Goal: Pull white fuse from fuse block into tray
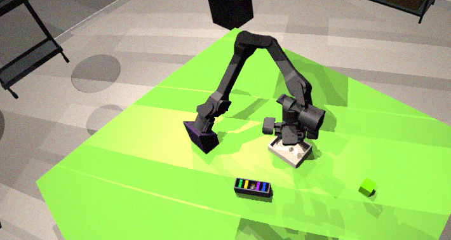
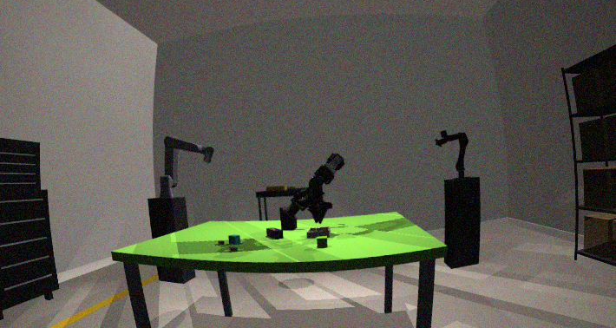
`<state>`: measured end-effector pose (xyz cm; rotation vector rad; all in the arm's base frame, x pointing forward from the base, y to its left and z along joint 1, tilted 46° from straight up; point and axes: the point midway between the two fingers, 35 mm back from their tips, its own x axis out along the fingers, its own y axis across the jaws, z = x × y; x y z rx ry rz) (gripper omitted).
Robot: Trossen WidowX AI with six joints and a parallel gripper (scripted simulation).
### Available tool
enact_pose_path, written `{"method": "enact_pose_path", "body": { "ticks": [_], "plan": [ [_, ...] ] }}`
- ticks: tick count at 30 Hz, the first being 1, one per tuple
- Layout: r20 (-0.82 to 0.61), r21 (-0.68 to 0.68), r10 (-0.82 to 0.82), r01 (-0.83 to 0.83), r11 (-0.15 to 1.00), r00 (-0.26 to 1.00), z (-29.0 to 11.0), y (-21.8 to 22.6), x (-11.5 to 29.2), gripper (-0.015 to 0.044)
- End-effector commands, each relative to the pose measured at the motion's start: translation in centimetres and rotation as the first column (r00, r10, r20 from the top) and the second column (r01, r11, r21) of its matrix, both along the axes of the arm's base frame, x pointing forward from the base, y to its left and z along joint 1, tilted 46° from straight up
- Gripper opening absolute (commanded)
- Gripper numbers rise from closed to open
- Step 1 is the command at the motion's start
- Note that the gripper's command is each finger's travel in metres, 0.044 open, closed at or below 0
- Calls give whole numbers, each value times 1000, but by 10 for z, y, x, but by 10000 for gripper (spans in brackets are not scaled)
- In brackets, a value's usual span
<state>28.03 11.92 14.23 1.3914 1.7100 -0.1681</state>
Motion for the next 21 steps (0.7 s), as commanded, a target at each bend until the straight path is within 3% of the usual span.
{"method": "enact_pose_path", "body": {
  "ticks": [1,4,9,21],
  "plan": [
    [0,0,1,-1,1000,1000,0,0,0,263],
    [0,0,1,-1,1000,1000,2,-2,0,330],
    [-2,0,-3,3,1000,1000,25,-26,-1,330],
    [-4,-4,-4,4,1000,1000,24,-25,-2,330]
  ]
}}
